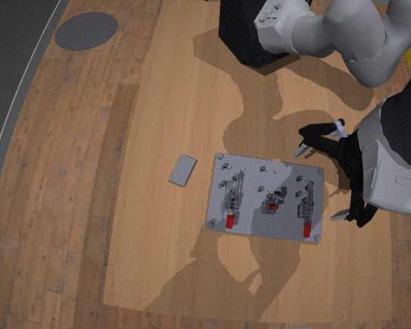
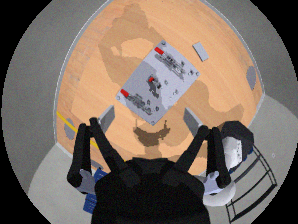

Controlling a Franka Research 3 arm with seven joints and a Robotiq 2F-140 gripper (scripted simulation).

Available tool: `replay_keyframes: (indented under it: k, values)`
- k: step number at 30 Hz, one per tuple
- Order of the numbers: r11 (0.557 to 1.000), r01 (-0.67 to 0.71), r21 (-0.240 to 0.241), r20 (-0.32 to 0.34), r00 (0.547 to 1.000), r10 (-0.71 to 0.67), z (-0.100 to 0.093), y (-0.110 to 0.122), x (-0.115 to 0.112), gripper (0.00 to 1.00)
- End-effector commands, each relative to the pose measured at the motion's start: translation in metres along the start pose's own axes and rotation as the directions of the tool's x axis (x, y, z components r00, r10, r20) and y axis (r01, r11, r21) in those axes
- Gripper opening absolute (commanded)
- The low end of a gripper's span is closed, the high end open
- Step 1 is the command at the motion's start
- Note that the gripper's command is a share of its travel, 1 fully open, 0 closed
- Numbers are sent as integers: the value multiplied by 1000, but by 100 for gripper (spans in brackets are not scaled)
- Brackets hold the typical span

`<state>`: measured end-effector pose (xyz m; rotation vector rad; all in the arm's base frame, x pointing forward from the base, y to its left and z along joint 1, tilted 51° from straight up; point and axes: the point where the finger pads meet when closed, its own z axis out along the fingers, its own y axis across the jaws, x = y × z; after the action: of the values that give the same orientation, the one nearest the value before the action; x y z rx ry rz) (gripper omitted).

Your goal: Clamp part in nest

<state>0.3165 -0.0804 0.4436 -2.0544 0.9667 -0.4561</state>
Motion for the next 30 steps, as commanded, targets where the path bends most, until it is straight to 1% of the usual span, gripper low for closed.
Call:
replay_keyframes:
  k: [1, 5, 6, 27, 28, 30]
  values:
    - [1000, 25, -1, -3, 1000, -25, 0, 1, 1, 100]
    - [1000, 25, -1, -3, 1000, -25, 0, 1, 1, 100]
    - [987, 161, -3, -4, 987, -161, 8, 14, 1, 100]
    - [987, 161, -3, -4, 987, -161, 8, 14, 1, 100]
    - [956, 292, -6, -2, 956, -292, 17, 26, 1, 100]
    - [956, 292, -6, -2, 956, -292, 17, 26, 1, 100]
